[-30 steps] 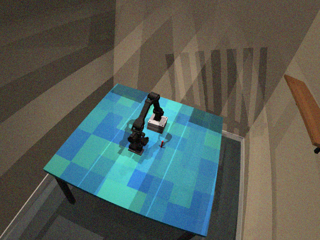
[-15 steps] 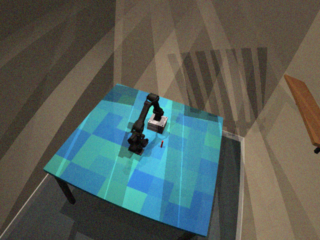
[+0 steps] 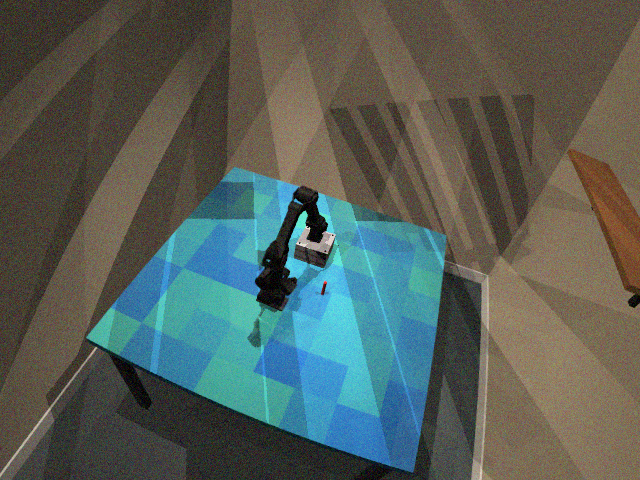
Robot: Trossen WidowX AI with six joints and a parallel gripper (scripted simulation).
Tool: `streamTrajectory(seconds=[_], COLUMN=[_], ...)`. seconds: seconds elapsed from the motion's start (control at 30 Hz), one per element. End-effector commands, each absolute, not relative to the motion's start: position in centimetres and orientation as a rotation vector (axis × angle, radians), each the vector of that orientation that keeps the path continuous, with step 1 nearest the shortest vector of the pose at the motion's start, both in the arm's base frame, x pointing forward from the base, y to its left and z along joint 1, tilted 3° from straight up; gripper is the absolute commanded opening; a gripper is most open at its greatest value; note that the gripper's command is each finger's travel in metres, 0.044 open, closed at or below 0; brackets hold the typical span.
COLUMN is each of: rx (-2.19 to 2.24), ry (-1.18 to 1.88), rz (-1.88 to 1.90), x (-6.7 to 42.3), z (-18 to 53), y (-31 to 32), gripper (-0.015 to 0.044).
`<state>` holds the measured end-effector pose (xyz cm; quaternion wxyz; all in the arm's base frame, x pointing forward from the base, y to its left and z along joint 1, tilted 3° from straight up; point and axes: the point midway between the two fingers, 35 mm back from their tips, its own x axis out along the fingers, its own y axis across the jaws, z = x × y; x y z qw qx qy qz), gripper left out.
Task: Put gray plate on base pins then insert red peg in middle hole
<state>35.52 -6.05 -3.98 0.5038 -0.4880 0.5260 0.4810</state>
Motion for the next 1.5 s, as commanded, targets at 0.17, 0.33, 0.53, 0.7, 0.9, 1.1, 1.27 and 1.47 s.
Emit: streamTrajectory(seconds=[0.17,0.33,0.53,0.7,0.9,1.1,1.27,1.47], rx=[-1.178,-1.178,-1.179,-1.178,-1.178,-1.035,-0.736,-0.371], ry=[1.270,1.270,1.272,1.276,1.276,1.355,1.480,1.569], rz=[1.161,1.161,1.163,1.167,1.167,1.019,0.714,0.344], x=[35.5,35.5,36.2,35.9,36.2,35.8,34.6,32.6], z=[-3.9,-3.9,0.0,7.5,7.7,7.8,8.0,8.1], y=[-6.1,-6.1,-6.0,-5.7,-5.7,-3.8,-0.3,3.5], gripper=[0.0368,0.0440,0.0440,0.0440,0.0440,0.0440,0.0440,0.0440])
